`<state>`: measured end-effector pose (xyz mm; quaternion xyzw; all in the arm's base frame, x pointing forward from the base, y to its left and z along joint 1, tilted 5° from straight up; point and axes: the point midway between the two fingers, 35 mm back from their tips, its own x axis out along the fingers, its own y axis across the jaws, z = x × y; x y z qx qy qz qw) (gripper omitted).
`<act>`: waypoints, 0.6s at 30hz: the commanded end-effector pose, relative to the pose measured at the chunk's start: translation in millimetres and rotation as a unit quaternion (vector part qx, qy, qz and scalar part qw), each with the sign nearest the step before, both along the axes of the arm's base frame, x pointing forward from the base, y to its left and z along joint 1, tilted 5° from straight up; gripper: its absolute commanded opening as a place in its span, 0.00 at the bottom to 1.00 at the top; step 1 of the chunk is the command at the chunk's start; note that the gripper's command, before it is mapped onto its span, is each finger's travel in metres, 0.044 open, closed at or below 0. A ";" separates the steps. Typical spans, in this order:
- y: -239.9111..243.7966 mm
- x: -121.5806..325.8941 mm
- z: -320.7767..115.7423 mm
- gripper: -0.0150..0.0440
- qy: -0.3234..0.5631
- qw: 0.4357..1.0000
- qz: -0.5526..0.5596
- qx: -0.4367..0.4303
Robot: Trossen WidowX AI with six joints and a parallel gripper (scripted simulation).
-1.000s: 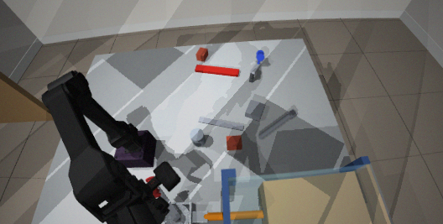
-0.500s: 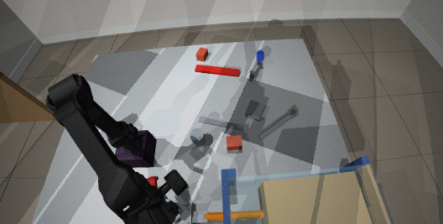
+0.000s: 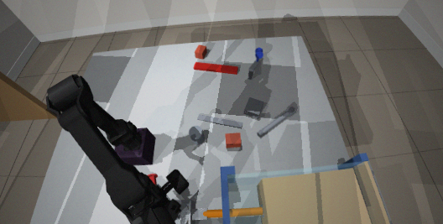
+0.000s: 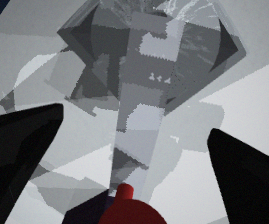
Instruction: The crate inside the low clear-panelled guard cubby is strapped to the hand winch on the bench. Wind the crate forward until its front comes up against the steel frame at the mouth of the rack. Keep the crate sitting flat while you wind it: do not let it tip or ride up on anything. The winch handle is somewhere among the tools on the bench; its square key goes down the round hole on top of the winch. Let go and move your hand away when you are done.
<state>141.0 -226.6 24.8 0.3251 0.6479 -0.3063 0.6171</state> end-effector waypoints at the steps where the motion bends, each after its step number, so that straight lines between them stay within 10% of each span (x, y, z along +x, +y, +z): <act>1: 1.2 -1.6 -5.1 1.00 0.004 1.000 -0.001 0.002; 18: 2.4 -1.9 -17.3 1.00 0.004 1.000 -0.008 0.002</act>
